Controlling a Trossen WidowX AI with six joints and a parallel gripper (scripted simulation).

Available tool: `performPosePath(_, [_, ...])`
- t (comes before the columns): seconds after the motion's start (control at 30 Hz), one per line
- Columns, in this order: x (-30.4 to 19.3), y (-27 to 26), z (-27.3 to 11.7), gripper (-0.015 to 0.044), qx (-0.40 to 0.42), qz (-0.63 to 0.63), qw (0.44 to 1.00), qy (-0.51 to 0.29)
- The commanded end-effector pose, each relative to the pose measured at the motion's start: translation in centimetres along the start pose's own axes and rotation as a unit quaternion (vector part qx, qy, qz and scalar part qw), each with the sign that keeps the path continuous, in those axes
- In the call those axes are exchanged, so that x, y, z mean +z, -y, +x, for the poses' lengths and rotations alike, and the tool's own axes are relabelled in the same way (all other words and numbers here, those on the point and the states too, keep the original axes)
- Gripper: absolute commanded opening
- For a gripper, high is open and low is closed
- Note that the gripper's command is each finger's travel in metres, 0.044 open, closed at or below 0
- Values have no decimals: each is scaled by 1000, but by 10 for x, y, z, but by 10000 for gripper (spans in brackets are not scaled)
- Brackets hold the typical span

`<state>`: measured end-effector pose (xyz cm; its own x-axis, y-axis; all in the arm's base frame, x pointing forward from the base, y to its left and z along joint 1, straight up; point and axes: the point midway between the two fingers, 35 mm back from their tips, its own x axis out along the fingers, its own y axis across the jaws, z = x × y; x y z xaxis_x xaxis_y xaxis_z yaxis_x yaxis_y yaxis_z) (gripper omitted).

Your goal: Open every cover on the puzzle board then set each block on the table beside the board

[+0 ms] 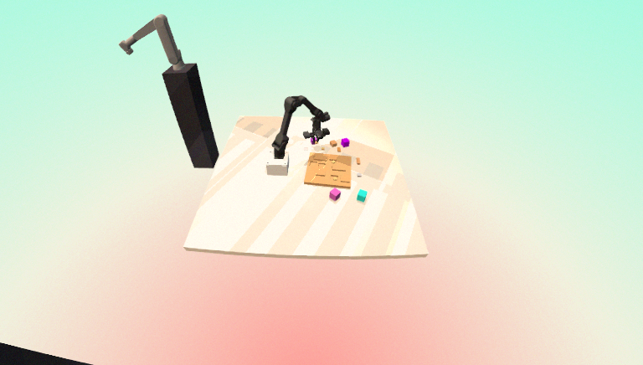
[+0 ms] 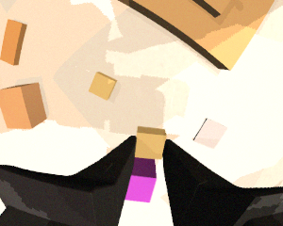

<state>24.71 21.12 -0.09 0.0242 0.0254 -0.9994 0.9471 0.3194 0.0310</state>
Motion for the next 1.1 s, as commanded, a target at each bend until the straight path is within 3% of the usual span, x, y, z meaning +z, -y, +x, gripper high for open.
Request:
performPosePath(0.0, [1,2,7,80,-2,3,1000,2])
performPosePath(0.97, [3,7,49,80,-3,3,1000,2])
performPosePath(1.07, [2,5,47,159,-1,0,1000,1])
